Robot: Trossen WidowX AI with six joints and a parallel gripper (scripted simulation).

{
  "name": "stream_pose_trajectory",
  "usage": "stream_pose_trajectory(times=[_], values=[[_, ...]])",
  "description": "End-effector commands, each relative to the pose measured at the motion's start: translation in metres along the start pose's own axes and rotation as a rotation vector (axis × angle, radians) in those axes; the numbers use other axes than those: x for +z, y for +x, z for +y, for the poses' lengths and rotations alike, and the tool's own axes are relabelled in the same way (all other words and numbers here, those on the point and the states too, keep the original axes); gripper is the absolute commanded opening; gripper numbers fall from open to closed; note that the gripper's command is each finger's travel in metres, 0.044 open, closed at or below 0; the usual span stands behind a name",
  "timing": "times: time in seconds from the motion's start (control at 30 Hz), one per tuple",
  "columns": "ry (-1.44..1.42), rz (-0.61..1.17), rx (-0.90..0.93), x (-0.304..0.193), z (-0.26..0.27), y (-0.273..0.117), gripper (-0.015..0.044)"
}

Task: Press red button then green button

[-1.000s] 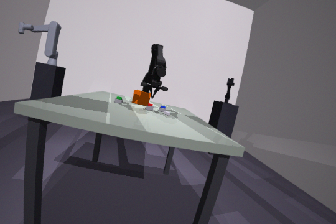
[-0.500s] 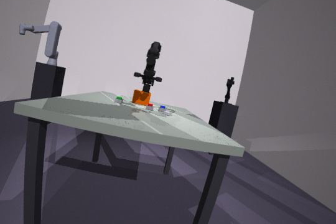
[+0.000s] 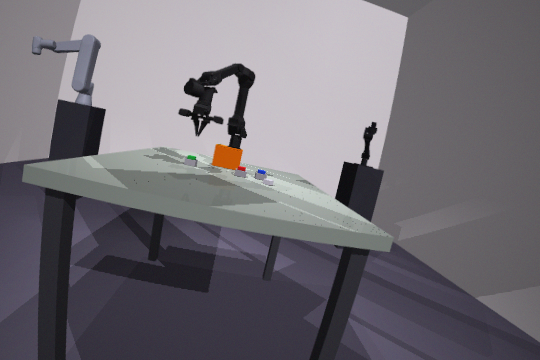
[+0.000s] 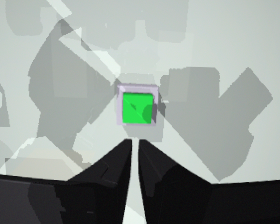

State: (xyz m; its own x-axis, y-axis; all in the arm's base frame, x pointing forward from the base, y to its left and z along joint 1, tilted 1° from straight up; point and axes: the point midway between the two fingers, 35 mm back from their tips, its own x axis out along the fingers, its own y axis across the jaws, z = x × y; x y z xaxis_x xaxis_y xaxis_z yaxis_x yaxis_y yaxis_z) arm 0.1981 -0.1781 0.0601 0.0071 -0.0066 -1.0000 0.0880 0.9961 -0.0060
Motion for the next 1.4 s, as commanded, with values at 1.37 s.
stream_pose_trajectory(times=[1.37], values=[[-0.018,0.005,0.003,-0.003,-0.005,0.098,0.0020]])
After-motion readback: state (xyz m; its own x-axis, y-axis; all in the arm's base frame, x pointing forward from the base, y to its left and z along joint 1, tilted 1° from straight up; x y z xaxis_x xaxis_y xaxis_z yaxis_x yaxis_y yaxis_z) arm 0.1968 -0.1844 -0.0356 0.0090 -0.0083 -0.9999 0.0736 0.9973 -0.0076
